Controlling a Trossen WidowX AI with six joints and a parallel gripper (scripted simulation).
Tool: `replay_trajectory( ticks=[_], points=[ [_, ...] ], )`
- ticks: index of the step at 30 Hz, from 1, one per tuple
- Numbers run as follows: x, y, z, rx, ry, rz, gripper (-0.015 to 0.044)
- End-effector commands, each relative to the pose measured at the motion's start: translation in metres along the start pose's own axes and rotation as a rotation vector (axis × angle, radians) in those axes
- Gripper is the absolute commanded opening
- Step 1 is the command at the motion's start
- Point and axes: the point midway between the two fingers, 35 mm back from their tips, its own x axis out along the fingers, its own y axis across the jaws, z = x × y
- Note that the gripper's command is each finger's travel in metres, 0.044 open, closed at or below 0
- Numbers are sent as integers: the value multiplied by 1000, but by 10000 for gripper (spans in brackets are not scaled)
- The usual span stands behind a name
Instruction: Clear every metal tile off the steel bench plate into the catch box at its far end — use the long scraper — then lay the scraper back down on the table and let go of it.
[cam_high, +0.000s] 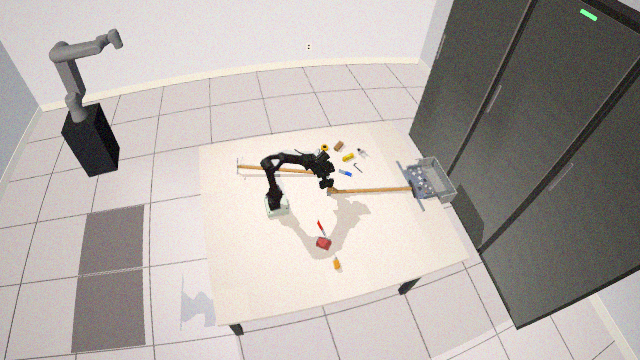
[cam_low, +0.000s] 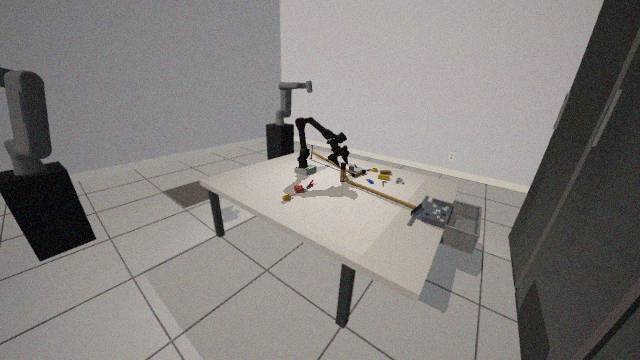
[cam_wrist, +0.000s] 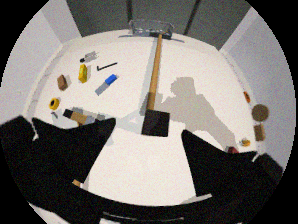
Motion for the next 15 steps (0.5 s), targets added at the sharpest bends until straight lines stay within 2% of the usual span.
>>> replay_trajectory(
  ticks=[1,15],
  points=[
    [7,0,-2,-4,5,3,440],
    [30,-1,-3,-4,4,2,440]
  ],
)
